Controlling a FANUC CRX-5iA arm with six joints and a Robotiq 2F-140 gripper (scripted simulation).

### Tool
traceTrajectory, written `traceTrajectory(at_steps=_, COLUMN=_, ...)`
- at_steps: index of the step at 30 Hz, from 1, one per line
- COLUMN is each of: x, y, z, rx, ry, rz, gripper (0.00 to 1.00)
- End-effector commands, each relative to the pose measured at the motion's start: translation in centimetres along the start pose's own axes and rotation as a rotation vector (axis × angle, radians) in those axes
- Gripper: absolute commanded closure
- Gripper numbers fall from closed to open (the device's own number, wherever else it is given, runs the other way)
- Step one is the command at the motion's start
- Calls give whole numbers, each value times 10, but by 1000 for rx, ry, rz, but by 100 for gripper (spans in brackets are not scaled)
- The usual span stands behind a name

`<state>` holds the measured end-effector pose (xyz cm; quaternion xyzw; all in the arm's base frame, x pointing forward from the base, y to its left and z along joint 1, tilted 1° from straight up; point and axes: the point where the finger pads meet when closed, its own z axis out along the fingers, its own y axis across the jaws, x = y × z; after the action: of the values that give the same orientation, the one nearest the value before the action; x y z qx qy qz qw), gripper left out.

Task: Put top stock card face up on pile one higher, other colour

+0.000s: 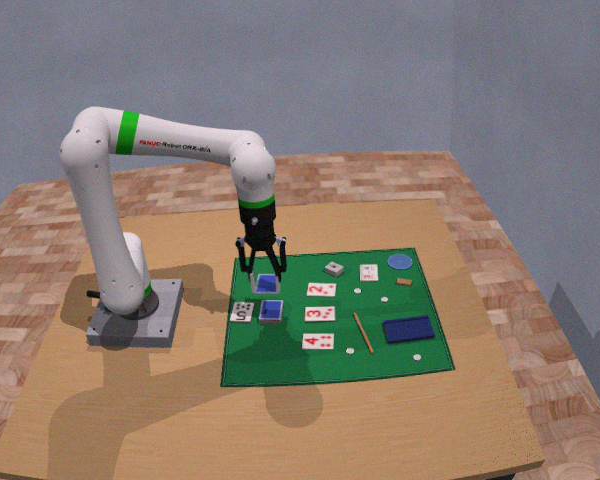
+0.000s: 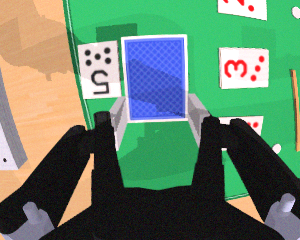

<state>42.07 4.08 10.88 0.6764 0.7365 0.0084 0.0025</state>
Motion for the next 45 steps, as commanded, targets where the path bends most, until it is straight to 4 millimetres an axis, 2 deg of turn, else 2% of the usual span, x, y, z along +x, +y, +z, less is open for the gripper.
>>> traceTrajectory(at_steps=1, x=0, y=0, z=-1, rx=0, ry=0, rz=0, gripper=60)
traceTrajectory(at_steps=23, x=5, y=0, z=-2, rx=0, ry=0, rz=0, gripper=60)
traceTrajectory(at_steps=28, x=23, y=1, z=-2, rx=0, ry=0, rz=0, gripper=60)
traceTrajectory(at_steps=34, x=58, y=2, z=-2, rx=0, ry=0, rz=0, gripper=60)
traceTrajectory(at_steps=36, x=58, y=2, z=-2, rx=0, ry=0, rz=0, gripper=60)
traceTrajectory(at_steps=41, x=85, y=2, z=-2, rx=0, ry=0, rz=0, gripper=60)
traceTrajectory(at_steps=45, x=98, y=3, z=-2, rx=0, ry=0, rz=0, gripper=60)
